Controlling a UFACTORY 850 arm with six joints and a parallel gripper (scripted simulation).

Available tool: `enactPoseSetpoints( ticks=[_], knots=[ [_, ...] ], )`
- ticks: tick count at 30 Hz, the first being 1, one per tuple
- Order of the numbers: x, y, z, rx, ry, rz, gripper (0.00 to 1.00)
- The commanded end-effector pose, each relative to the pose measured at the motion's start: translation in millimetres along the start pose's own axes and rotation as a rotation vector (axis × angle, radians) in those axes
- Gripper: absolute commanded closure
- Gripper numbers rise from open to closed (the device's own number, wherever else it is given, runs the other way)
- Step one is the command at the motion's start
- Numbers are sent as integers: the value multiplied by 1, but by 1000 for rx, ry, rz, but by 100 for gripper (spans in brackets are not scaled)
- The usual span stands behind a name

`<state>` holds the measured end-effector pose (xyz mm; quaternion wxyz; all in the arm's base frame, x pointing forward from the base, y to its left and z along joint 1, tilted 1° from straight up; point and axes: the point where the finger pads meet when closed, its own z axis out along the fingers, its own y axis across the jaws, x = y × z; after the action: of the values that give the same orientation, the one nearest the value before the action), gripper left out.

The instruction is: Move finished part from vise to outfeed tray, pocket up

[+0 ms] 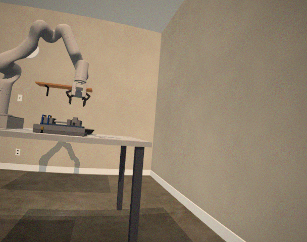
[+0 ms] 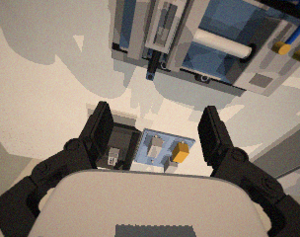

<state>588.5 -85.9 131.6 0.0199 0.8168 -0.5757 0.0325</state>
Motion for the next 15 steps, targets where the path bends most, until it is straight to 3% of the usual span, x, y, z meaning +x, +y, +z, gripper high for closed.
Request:
enactPoseSetpoints(
  ticks=[1,8,14,15],
  knots=[
    [33,3,9,2,-54,159,0],
    [56,8,16,6,-86,274,0],
    [57,8,17,7,-87,278,0],
    [57,8,17,7,-87,278,100]
  ],
)
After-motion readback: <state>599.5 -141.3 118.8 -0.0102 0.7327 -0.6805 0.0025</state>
